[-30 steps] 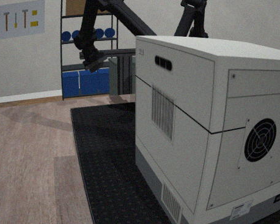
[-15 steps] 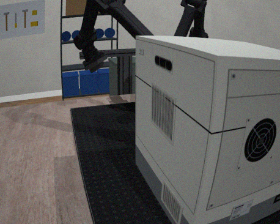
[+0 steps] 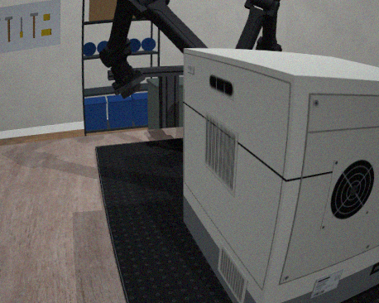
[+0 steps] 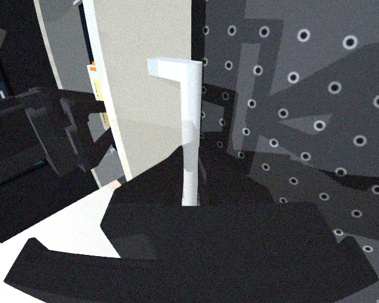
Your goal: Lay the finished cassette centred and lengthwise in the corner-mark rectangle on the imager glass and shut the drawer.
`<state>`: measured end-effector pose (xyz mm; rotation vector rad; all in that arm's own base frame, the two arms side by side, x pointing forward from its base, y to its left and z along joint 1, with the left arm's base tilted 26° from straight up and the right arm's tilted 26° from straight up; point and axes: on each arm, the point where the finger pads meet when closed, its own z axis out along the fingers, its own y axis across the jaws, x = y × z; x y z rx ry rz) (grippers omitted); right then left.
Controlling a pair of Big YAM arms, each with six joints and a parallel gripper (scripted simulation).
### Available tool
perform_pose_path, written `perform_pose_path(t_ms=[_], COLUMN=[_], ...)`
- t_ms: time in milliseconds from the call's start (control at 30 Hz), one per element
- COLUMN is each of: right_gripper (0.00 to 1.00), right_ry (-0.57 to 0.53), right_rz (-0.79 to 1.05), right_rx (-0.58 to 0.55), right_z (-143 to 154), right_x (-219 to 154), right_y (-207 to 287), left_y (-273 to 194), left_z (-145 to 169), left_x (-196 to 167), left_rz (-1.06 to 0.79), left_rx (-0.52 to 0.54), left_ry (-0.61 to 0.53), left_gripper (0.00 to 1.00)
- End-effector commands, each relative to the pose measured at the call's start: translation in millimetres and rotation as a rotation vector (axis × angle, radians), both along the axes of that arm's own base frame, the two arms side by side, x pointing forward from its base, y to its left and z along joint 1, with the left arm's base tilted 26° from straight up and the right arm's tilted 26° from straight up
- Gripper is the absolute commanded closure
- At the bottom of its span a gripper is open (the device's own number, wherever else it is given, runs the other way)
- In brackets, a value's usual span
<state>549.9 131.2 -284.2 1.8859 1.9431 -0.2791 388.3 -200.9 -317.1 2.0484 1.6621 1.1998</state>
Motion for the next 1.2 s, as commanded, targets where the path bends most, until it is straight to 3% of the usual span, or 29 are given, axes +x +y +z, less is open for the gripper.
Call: perform_pose_path(t_ms=[0,300,367,467,833,900,1000,1067,1133,1167], right_gripper=[0.23,0.23,0.23,0.23,0.23,0.05,0.05,0.0,0.0,0.0], right_ry=[-0.065,-0.049,-0.014,-0.002,-0.034,-0.034,-0.034,-0.03,-0.03,-0.038], right_rz=[0.002,0.002,-0.01,0.003,0.003,0.003,0.003,0.003,0.003,0.008], right_rx=[0.027,0.02,0.007,0.003,0.014,0.014,0.014,0.012,0.012,0.015], right_z=[22,13,-7,-11,4,4,4,11,11,23], right_x=[23,18,0,-5,11,11,11,10,10,15], right_y=[14,12,0,2,8,8,8,8,8,17], left_y=[-13,-13,-13,-13,-13,-13,-13,-7,-7,-8], left_z=[1,1,1,1,1,1,1,-1,-1,5], left_x=[-3,-3,-3,-3,-3,-3,-3,-2,-2,5], left_rz=[-0.015,-0.015,-0.015,-0.015,-0.015,-0.015,-0.015,-0.009,-0.009,-0.003], left_rx=[-0.021,-0.021,-0.021,-0.021,-0.021,-0.021,-0.021,-0.011,-0.011,-0.015], left_ry=[-0.024,-0.024,-0.024,-0.024,-0.024,-0.024,-0.024,-0.013,-0.013,-0.016], left_gripper=[0.96,0.96,0.96,0.96,0.96,0.96,0.96,0.73,0.73,0.65])
